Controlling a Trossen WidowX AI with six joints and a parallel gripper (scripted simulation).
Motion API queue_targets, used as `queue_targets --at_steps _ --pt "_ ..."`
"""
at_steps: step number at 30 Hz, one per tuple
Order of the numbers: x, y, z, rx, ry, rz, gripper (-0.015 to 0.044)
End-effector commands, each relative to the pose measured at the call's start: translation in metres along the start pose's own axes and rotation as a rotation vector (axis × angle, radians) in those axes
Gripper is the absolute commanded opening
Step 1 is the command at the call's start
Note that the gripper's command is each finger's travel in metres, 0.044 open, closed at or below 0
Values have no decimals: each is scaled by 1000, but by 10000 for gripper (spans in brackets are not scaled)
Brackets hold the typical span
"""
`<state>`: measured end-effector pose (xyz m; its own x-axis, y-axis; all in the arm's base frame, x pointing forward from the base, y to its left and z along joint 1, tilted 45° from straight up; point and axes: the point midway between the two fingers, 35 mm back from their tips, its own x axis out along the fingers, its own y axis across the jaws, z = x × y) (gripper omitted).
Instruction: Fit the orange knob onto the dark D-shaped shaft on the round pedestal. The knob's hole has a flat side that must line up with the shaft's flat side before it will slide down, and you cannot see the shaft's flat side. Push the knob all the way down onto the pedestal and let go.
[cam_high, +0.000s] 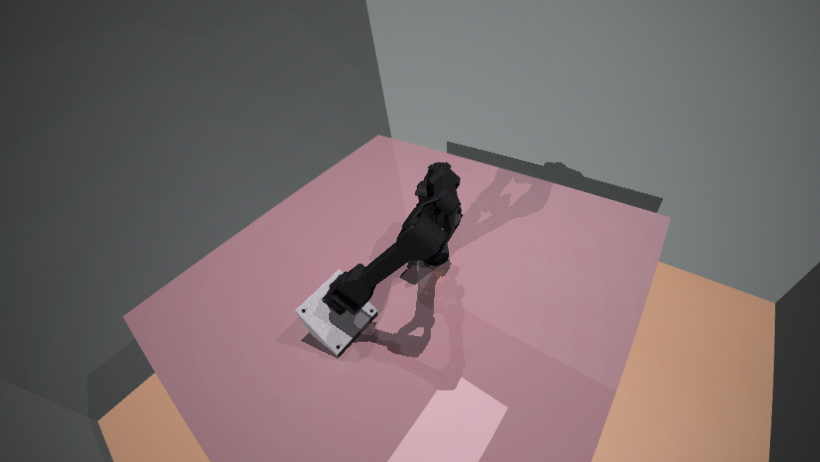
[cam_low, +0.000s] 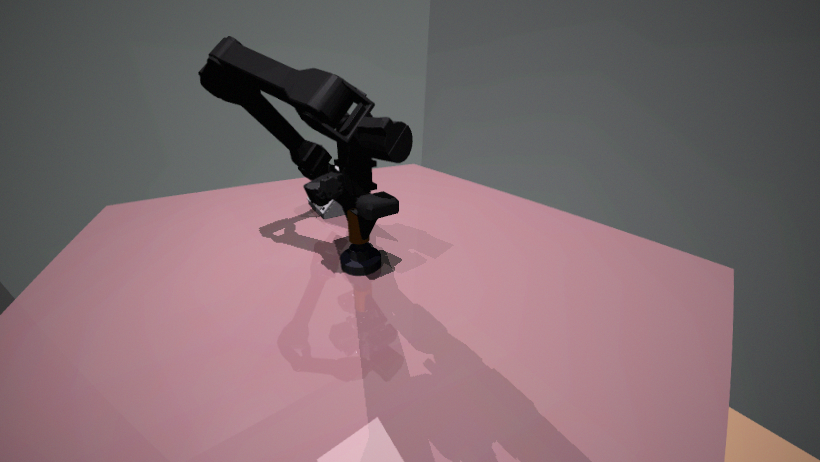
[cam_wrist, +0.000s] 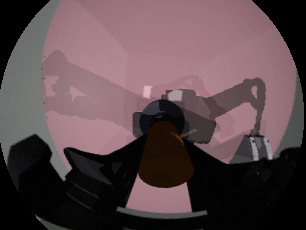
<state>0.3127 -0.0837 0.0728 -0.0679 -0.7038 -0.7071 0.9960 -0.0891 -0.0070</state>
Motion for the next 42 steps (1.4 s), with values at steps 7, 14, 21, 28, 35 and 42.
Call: queue_targets --at_steps 7,14,21,28,35,42 --pt "-6 2 -1 77 1 3 0" --pt "-2 0 -1 77 1 3 0" --pt "1 1 0 77 1 3 0" --pt "8 0 0 80 1 3 0" --pt "16 1 0 80 0 3 0" --pt "15 0 1 87 5 -1 0"
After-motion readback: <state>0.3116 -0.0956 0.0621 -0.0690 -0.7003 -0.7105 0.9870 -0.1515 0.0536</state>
